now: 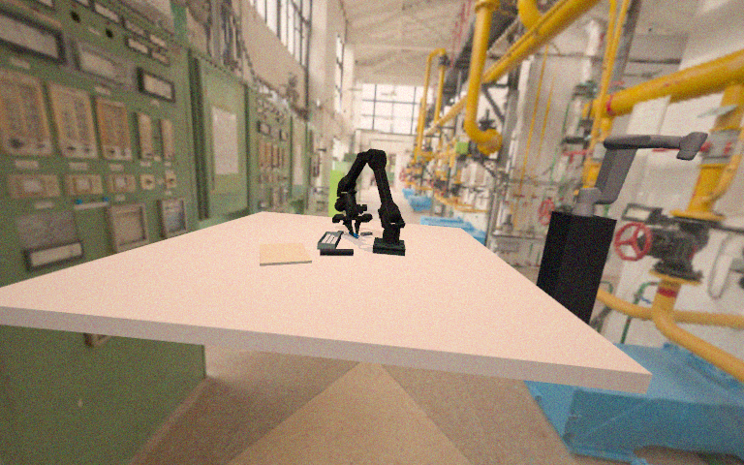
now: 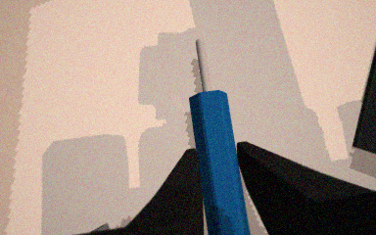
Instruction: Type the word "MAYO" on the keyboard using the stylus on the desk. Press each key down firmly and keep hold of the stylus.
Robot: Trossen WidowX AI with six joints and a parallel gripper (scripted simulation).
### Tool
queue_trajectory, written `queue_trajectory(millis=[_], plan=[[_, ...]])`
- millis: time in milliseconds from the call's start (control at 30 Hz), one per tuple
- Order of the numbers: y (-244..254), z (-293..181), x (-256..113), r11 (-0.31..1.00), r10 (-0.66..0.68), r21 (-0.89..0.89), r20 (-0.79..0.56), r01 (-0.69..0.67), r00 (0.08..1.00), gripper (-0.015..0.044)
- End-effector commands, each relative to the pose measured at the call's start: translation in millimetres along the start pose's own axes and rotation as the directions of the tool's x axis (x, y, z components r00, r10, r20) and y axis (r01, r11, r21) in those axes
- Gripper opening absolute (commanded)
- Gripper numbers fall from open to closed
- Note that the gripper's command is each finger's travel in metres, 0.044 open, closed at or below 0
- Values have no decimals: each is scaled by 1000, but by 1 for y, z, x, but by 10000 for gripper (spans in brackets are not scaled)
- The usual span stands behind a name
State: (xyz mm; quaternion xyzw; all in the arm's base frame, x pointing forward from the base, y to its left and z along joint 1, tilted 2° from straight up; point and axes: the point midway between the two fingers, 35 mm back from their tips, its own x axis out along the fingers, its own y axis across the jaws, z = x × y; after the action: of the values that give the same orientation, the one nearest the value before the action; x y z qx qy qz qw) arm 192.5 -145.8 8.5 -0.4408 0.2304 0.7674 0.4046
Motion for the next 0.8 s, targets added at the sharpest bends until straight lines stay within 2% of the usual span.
queue_trajectory(millis=[0,167,333,767], plan=[[0,6,-14,1000,0,-1,-5,0,1000,0],[0,22,-39,1000,-1,-1,-4,1,1000,0],[-1,20,-38,1000,1,1,-14,-1,1000,0],[-17,23,-33,949,292,173,-167,-263,942,0]])
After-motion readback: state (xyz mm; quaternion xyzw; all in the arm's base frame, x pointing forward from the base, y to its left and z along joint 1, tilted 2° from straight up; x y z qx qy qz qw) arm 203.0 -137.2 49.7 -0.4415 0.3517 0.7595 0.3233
